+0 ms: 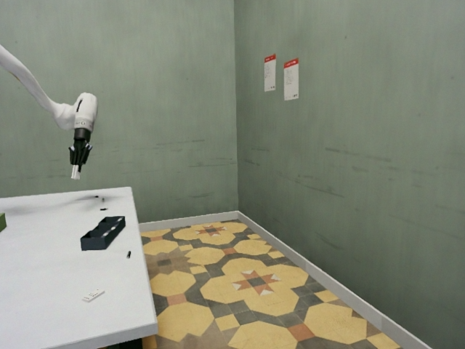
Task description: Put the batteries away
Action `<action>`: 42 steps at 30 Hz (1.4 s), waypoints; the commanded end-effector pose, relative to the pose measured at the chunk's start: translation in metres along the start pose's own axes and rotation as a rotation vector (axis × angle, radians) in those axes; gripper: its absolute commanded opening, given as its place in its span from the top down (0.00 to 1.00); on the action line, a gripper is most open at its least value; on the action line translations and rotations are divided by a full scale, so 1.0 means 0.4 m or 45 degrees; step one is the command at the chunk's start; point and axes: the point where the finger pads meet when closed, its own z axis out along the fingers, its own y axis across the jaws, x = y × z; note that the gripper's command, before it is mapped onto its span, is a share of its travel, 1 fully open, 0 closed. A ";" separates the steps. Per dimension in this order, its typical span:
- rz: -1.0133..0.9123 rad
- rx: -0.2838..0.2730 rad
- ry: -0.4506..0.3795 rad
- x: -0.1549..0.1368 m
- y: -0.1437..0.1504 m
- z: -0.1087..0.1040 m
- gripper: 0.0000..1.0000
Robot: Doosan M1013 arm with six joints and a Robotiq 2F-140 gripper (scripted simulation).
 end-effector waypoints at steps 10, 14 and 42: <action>0.353 0.156 0.164 -0.101 0.119 0.063 0.85; 0.518 0.218 0.234 -0.150 0.167 0.091 0.85; 1.155 0.407 0.477 -0.346 0.326 0.188 0.85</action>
